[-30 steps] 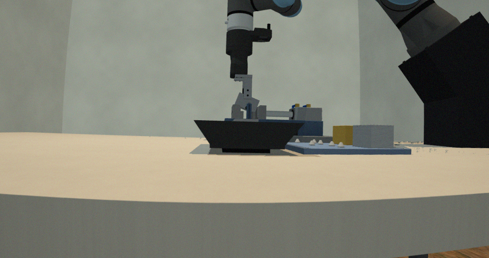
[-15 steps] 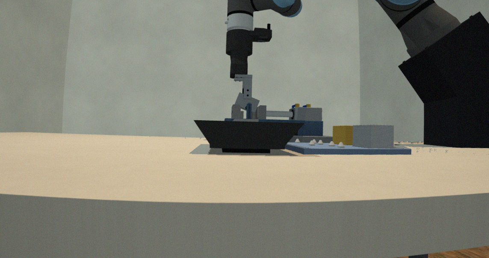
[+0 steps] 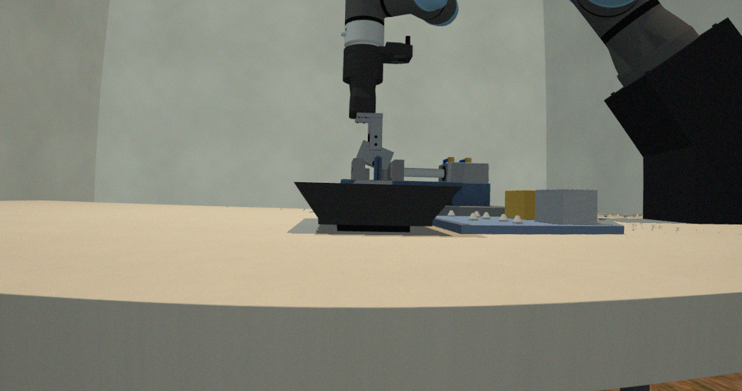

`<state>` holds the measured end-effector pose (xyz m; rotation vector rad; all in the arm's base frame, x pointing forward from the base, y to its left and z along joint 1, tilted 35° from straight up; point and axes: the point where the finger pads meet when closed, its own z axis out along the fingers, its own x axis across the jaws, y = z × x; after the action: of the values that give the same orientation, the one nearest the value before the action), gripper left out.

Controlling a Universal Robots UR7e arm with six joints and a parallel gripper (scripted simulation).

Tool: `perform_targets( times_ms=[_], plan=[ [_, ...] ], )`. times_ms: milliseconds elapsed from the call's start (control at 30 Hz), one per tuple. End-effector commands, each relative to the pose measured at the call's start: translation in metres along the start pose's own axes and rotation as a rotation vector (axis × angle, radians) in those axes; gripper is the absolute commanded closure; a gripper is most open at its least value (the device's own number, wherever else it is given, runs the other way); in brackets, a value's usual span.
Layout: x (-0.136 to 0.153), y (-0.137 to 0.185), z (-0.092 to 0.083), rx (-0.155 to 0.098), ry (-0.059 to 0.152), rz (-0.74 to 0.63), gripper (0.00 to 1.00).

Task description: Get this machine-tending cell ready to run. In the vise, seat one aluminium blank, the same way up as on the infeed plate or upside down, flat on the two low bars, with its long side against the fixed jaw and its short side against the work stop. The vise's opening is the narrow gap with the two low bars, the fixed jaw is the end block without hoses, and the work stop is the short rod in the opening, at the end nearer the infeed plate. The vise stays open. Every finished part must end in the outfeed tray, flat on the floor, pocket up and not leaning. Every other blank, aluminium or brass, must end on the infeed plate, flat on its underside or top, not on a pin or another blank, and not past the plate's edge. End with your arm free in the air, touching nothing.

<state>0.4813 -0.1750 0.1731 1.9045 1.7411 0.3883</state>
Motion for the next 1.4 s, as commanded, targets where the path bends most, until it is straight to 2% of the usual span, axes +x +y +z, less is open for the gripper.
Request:
perform_targets(
  times_ms=[0, 633, 1133, 1367],
  plan=[
    [0.0, 0.002, 0.0, -0.002, -0.001, -0.001, 1.0],
    [-0.001, 0.002, -0.011, -0.004, -0.003, 0.0, 1.0],
    [-0.002, 0.003, -0.039, -0.005, -0.004, 0.0, 1.0],
    [-0.002, 0.003, -0.045, -0.005, -0.004, 0.0, 1.0]
  ],
)
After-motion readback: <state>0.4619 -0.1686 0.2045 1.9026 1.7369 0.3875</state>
